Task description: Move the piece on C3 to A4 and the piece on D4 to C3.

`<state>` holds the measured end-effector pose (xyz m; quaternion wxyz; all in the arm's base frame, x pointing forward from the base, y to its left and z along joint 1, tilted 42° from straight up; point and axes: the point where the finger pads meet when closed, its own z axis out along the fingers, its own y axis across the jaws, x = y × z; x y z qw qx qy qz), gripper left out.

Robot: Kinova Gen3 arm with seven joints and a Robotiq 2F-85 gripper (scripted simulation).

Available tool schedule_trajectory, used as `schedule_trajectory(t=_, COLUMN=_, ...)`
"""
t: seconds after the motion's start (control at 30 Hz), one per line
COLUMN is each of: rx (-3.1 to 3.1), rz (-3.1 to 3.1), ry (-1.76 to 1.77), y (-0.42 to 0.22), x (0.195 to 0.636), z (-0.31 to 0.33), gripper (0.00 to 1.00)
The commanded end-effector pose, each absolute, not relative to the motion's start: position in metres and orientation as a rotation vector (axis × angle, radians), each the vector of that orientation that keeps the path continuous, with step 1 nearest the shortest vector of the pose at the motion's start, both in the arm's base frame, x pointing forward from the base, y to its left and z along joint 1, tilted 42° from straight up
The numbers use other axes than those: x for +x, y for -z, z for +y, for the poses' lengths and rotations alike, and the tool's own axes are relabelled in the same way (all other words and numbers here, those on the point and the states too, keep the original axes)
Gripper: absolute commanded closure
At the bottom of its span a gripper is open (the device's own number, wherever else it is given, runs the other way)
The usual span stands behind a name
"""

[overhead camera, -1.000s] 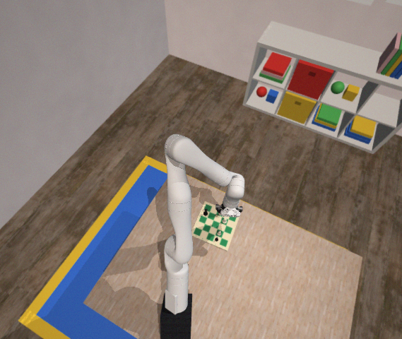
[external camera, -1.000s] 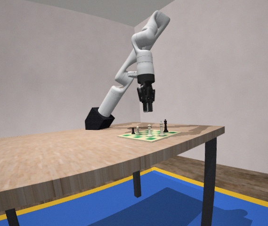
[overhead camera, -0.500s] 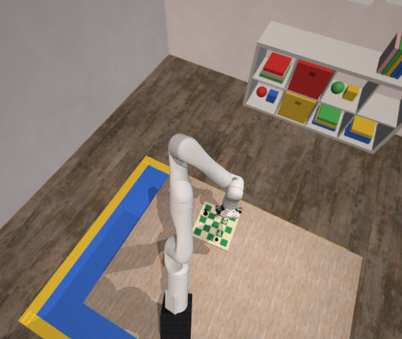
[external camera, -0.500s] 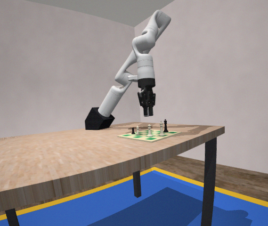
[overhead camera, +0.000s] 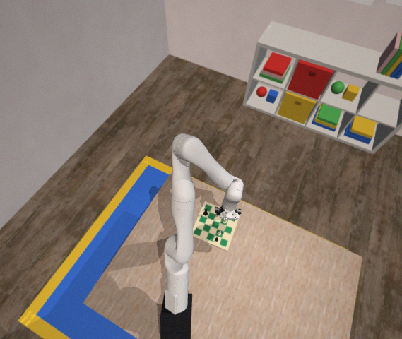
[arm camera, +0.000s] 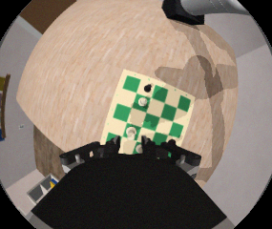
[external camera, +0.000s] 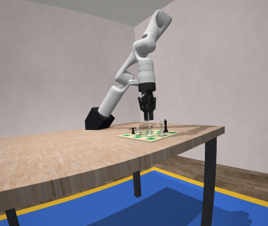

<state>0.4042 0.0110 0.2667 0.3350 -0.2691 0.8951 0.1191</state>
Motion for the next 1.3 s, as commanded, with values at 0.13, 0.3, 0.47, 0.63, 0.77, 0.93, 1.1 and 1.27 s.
schedule_trajectory(t=0.13, rx=-0.703, rz=2.338, ry=-0.313, y=-0.2627, x=0.4061, z=0.0128, gripper=0.59)
schedule_trajectory(t=0.3, rx=-0.703, rz=2.338, ry=-0.313, y=-0.2615, x=0.4070, z=0.0135, gripper=0.59)
schedule_trajectory(t=0.47, rx=-0.703, rz=2.338, ry=-0.313, y=-0.2612, x=0.4072, z=0.0136, gripper=0.59)
schedule_trajectory(t=0.63, rx=-0.703, rz=2.338, ry=-0.313, y=-0.2612, x=0.4072, z=0.0136, gripper=0.59)
schedule_trajectory(t=0.77, rx=-0.703, rz=2.338, ry=-0.313, y=-0.2612, x=0.4072, z=0.0136, gripper=0.59)
schedule_trajectory(t=0.93, rx=-0.703, rz=2.338, ry=-0.313, y=-0.2612, x=0.4072, z=0.0136, gripper=0.59)
schedule_trajectory(t=1.1, rx=-0.703, rz=2.338, ry=-0.313, y=-0.2612, x=0.4072, z=0.0136, gripper=0.59)
schedule_trajectory(t=1.27, rx=-0.703, rz=2.338, ry=-0.313, y=-0.2612, x=0.4072, z=0.0136, gripper=0.59)
